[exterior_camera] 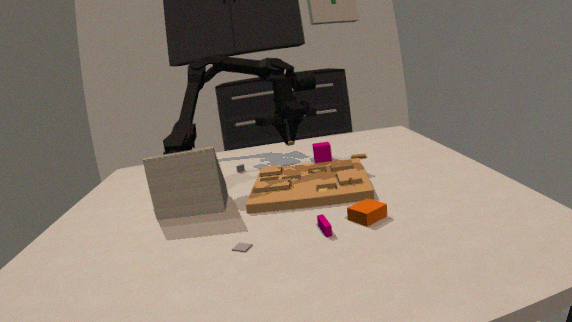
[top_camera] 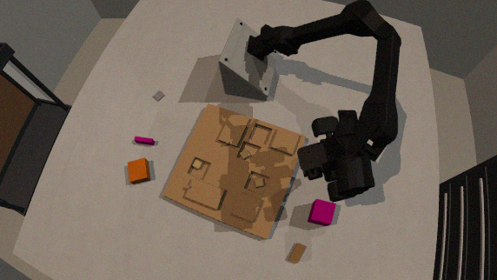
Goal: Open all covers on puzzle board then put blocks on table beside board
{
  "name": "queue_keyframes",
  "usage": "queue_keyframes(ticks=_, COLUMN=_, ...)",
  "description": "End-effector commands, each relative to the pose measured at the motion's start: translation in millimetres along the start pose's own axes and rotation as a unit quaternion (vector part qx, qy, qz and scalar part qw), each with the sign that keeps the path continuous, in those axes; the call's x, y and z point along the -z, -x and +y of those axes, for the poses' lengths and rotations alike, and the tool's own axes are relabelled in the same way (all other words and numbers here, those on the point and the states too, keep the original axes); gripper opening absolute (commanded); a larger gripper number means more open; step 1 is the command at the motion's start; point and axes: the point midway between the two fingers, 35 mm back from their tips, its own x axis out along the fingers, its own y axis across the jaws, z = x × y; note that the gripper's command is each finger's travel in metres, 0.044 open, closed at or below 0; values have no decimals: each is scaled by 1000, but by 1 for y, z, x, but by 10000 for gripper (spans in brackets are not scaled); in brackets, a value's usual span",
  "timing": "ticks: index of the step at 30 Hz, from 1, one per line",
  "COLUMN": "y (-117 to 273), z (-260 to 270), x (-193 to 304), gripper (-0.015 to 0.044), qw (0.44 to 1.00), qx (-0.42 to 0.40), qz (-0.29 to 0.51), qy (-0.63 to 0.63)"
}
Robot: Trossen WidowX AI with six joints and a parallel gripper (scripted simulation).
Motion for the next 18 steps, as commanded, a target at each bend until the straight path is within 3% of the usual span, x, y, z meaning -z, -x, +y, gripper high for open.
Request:
queue_keyframes(ticks=1, y=-8, z=0, x=-2, gripper=80, qw=1000, qx=1, qz=-2, qy=-4)
queue_keyframes(ticks=18, y=-36, z=-1, x=-1, gripper=80, qw=1000, qx=1, qz=-2, qy=-4)
